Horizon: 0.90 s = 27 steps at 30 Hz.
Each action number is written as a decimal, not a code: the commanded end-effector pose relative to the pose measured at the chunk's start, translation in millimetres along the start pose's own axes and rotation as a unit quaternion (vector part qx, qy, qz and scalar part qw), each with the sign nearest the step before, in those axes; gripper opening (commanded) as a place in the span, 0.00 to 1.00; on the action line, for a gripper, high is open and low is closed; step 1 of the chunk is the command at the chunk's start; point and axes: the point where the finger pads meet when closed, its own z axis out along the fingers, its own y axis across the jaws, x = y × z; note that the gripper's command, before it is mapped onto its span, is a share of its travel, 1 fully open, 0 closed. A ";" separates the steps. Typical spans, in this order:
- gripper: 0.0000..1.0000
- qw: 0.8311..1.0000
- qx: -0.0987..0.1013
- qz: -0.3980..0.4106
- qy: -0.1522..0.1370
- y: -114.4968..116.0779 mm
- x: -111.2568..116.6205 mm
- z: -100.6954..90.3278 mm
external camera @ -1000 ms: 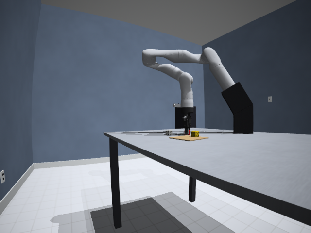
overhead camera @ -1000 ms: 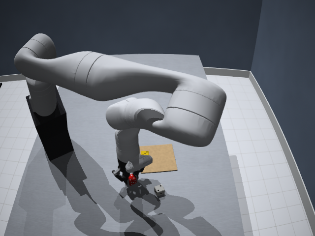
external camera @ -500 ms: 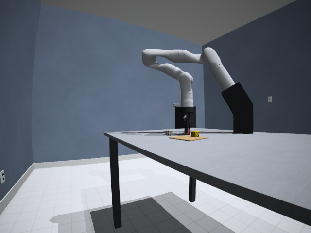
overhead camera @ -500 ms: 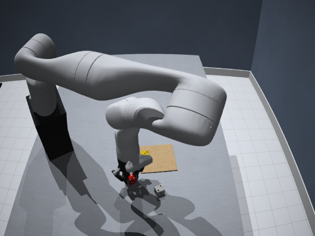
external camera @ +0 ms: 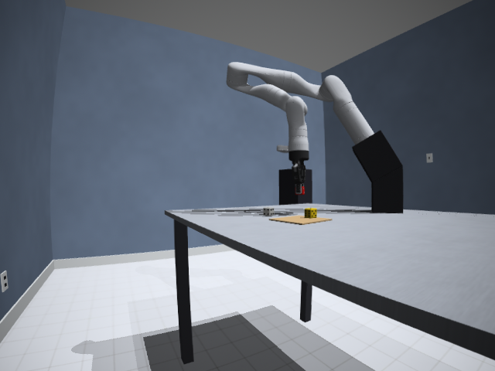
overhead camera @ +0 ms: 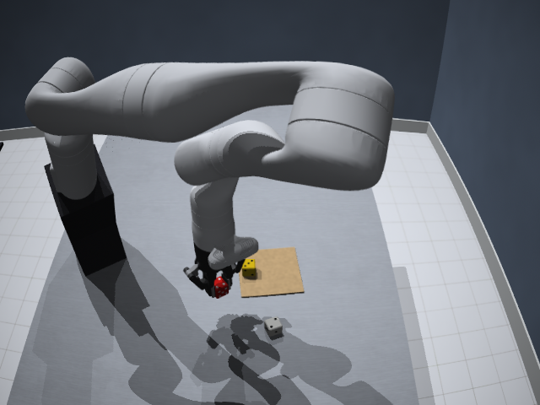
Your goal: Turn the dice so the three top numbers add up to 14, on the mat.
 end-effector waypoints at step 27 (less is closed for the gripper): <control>0.26 1.000 0.004 -0.013 0.006 -8.0 5.3 -22.9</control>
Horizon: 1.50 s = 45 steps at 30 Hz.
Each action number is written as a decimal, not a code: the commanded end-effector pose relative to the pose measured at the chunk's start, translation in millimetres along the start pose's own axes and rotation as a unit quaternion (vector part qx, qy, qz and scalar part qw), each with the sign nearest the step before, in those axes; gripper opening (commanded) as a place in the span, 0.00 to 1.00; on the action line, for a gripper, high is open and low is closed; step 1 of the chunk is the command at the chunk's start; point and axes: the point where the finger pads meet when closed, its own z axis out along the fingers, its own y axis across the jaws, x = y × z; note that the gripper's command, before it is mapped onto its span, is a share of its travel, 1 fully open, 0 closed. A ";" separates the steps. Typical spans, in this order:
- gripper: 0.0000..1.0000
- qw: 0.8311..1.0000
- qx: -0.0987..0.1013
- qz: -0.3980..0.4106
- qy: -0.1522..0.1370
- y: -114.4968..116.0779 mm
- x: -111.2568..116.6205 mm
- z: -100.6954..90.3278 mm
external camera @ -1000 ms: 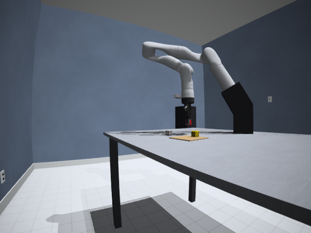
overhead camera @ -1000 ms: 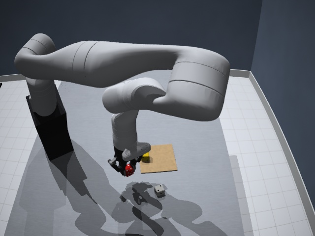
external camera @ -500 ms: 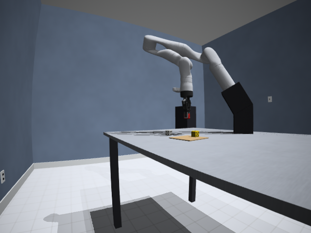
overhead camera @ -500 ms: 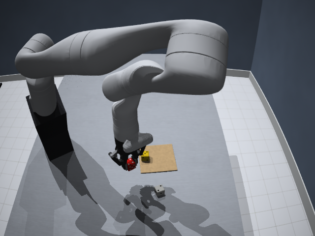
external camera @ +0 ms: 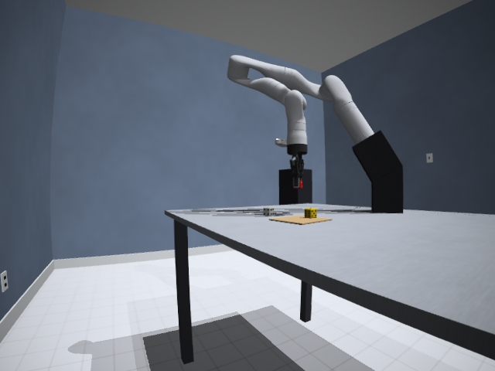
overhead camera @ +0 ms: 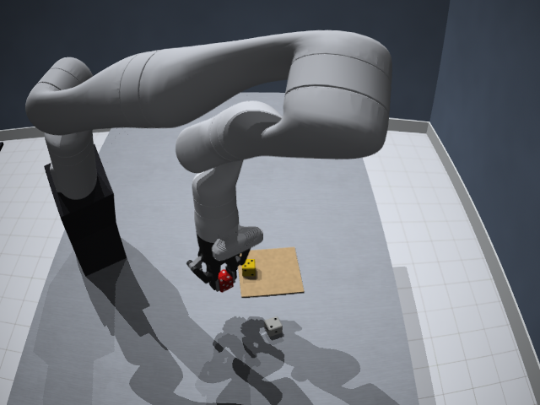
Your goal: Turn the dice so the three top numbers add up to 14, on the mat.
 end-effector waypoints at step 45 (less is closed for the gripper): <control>0.26 0.907 -0.028 -0.421 -0.003 -98.7 -46.7 23.0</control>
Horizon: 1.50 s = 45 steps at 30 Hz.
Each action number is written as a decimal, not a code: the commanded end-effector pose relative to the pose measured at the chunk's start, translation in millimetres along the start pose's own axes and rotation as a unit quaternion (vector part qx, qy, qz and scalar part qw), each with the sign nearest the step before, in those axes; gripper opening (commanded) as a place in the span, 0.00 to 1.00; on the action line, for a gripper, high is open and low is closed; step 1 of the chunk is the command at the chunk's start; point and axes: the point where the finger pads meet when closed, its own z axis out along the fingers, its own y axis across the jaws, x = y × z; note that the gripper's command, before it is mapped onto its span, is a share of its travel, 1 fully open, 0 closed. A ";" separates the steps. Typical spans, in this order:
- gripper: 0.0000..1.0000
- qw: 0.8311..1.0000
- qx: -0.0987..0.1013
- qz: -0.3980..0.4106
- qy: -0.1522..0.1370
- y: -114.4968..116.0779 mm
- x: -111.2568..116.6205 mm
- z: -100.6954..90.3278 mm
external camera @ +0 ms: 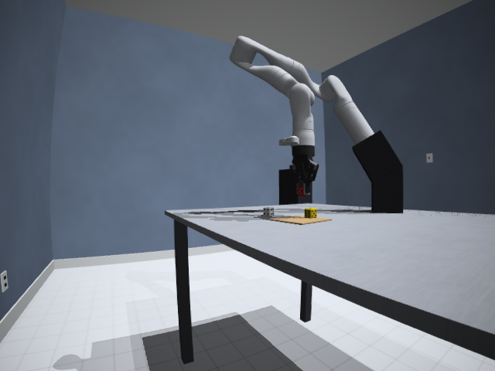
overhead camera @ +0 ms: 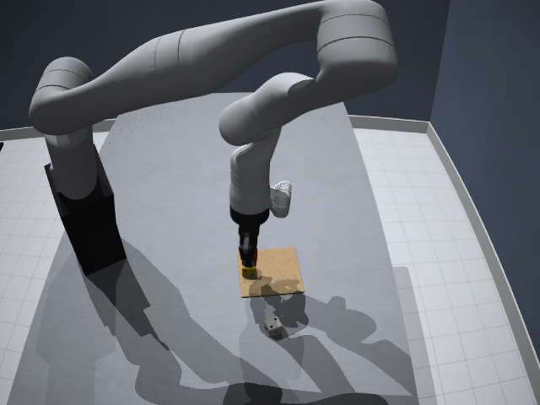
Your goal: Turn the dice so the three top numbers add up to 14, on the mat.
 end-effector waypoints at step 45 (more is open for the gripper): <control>0.26 0.879 0.015 -0.477 0.012 -176.3 18.6 -14.3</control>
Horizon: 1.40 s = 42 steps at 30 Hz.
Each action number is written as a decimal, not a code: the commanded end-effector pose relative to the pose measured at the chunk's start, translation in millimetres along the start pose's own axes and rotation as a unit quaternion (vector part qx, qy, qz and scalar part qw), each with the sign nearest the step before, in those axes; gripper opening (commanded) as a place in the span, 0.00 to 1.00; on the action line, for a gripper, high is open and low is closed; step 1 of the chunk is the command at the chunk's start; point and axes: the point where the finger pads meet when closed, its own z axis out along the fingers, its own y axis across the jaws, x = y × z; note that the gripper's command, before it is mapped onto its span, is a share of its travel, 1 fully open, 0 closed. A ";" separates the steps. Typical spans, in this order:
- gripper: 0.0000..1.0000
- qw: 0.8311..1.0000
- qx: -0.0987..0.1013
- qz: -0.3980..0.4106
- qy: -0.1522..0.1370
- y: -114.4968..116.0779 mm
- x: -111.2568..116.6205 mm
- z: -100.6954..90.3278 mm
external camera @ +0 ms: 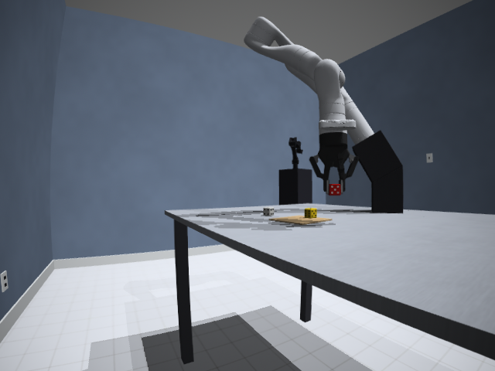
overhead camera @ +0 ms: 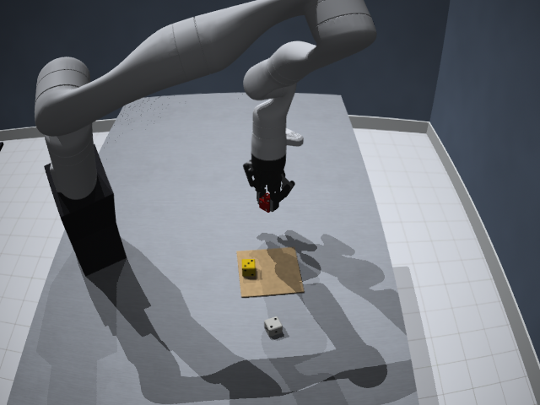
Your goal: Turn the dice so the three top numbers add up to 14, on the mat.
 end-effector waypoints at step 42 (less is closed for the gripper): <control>0.26 0.999 -0.003 -0.028 0.022 -6.8 11.3 -1.8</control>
